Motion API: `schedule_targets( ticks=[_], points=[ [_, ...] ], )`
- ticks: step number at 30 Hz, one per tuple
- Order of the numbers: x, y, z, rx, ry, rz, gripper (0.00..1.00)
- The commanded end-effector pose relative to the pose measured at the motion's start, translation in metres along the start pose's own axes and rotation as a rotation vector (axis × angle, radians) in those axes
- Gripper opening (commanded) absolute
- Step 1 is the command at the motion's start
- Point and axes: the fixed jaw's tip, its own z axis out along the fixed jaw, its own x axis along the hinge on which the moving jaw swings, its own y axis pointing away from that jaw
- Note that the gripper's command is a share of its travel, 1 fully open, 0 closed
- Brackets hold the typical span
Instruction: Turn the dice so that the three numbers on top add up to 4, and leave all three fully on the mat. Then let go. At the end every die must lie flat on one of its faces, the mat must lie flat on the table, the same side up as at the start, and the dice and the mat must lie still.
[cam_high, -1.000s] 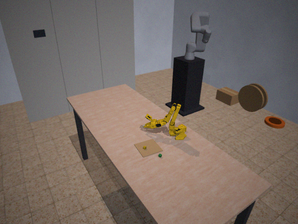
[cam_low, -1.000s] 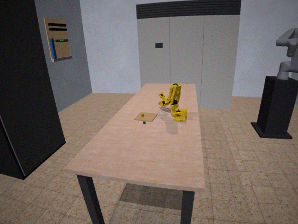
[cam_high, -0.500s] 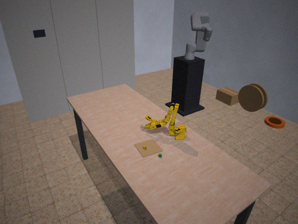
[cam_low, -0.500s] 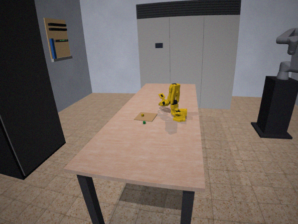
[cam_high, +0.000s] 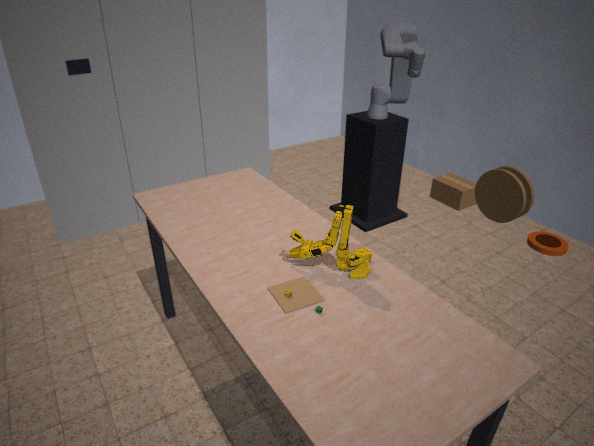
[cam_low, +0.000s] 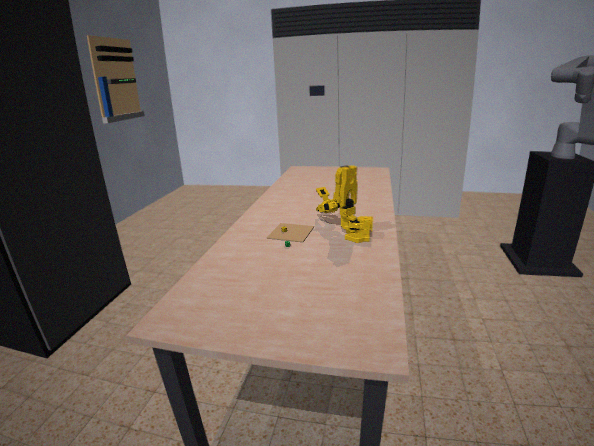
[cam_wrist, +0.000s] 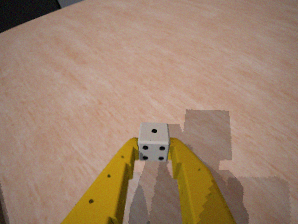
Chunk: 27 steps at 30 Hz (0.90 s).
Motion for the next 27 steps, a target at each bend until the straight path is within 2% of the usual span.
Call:
schedule_targets(
  ticks=[1, 27],
  points=[
    [-0.0076, -0.0012, 0.003, 0.005, -0.045, 0.014, 0.0],
    [0.0011, -0.0012, 0.0067, 0.005, -0.045, 0.014, 0.0]
  ],
)
